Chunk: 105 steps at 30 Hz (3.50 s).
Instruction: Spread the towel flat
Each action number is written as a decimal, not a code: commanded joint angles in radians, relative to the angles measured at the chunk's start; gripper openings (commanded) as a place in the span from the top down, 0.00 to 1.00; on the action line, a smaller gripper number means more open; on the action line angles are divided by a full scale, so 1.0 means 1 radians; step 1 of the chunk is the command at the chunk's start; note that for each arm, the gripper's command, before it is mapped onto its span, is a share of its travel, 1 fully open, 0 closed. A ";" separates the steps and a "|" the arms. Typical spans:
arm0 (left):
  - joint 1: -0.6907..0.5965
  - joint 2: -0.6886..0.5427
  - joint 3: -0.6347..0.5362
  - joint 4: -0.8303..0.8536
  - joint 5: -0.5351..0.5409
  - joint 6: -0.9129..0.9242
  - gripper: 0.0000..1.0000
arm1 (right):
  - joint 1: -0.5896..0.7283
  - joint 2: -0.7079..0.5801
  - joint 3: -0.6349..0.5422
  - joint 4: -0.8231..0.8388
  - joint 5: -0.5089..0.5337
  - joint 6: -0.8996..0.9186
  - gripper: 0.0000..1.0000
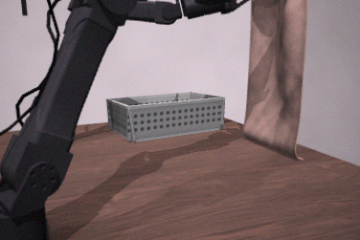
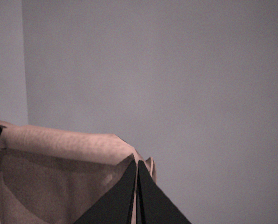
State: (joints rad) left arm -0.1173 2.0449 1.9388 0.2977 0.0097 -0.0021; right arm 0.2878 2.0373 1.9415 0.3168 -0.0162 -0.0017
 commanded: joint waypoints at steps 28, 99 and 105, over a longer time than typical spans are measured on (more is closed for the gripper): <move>-0.002 -0.049 -0.030 -0.003 -0.020 0.008 1.00 | 0.015 -0.050 -0.036 -0.047 0.022 0.007 1.00; -0.129 -0.409 -0.265 -1.284 -0.018 -0.001 1.00 | 0.192 -0.344 -0.202 -1.328 0.022 -0.004 1.00; -0.161 -0.543 -0.527 -1.160 -0.017 -0.002 1.00 | 0.233 -0.468 -0.463 -1.176 0.020 -0.003 1.00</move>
State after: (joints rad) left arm -0.2665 1.5764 1.4761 -0.9375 0.0078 -0.0021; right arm 0.5095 1.6325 1.5463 -0.9268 -0.0120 -0.0021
